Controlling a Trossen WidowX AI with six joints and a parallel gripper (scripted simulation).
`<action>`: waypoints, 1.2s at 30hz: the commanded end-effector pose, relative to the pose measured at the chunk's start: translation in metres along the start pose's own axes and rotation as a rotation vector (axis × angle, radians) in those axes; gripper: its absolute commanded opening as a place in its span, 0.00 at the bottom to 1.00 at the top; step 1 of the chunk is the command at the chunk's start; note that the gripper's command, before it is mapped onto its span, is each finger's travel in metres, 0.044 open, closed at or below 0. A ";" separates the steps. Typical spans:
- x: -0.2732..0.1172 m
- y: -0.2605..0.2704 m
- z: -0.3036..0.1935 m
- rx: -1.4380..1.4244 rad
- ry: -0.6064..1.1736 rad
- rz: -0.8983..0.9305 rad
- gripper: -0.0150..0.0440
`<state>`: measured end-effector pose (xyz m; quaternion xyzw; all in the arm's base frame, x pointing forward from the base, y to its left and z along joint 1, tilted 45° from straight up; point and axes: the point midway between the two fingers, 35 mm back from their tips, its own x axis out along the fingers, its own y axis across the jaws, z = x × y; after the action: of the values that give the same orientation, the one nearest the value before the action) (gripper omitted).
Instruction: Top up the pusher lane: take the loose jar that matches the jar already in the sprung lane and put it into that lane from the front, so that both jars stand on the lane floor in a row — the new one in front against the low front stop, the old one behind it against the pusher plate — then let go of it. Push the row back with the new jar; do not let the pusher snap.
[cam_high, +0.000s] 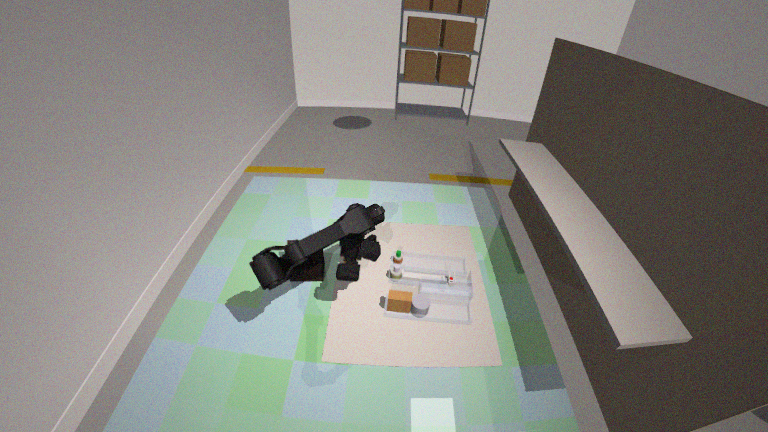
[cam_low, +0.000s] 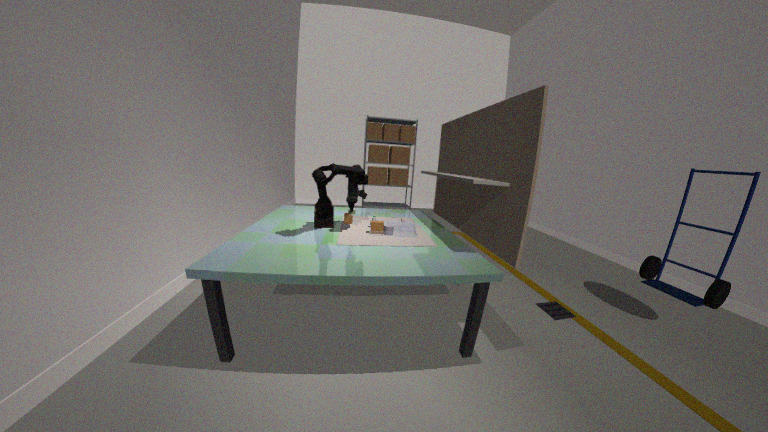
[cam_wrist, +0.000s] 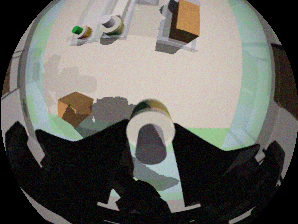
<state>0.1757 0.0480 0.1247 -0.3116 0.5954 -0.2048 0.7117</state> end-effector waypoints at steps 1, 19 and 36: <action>0.002 0.010 0.015 0.008 -0.003 -0.002 0.25; 0.030 0.064 0.074 0.054 -0.007 -0.005 0.25; 0.065 0.087 0.097 0.073 -0.008 -0.008 0.25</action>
<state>0.2764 0.0944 0.0357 -0.2824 0.5807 -0.2259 0.7294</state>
